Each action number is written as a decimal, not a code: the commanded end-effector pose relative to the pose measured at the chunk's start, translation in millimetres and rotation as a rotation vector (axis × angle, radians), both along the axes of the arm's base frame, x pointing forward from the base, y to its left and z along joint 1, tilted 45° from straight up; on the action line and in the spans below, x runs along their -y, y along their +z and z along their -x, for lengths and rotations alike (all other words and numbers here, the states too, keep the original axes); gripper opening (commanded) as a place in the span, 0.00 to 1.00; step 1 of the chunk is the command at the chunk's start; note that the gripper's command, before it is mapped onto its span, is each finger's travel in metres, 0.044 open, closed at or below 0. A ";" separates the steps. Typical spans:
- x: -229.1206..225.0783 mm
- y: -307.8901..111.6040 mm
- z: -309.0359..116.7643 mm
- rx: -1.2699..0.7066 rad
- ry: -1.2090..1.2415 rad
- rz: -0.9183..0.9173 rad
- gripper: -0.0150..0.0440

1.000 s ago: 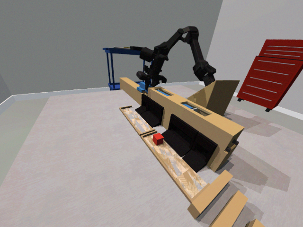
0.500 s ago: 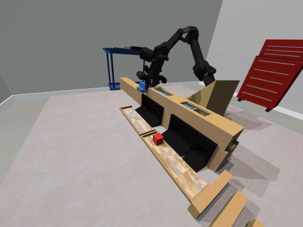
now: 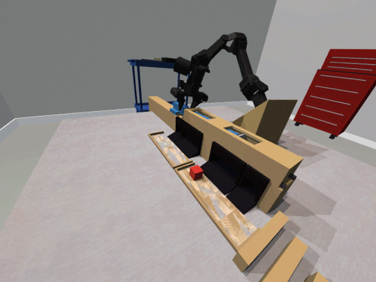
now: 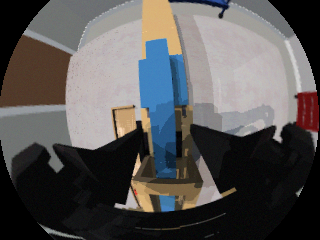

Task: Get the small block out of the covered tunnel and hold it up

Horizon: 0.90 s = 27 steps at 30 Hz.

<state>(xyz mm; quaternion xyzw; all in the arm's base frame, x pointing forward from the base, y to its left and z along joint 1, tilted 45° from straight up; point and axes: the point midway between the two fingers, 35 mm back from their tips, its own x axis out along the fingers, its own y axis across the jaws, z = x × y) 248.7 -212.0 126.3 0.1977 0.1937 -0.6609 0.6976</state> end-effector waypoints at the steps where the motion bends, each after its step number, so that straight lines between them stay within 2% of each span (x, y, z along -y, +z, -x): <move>1: -12.6 20.1 -5.3 0.012 0.025 -0.019 0.97; 2: -15.3 23.2 -5.2 0.009 0.030 -0.024 1.00; 5: -8.7 16.2 -3.4 0.000 0.020 -0.017 1.00; 10: 10.9 46.9 -8.0 0.007 0.033 -0.026 1.00; 27: 22.7 35.1 -7.3 0.007 0.033 -0.027 1.00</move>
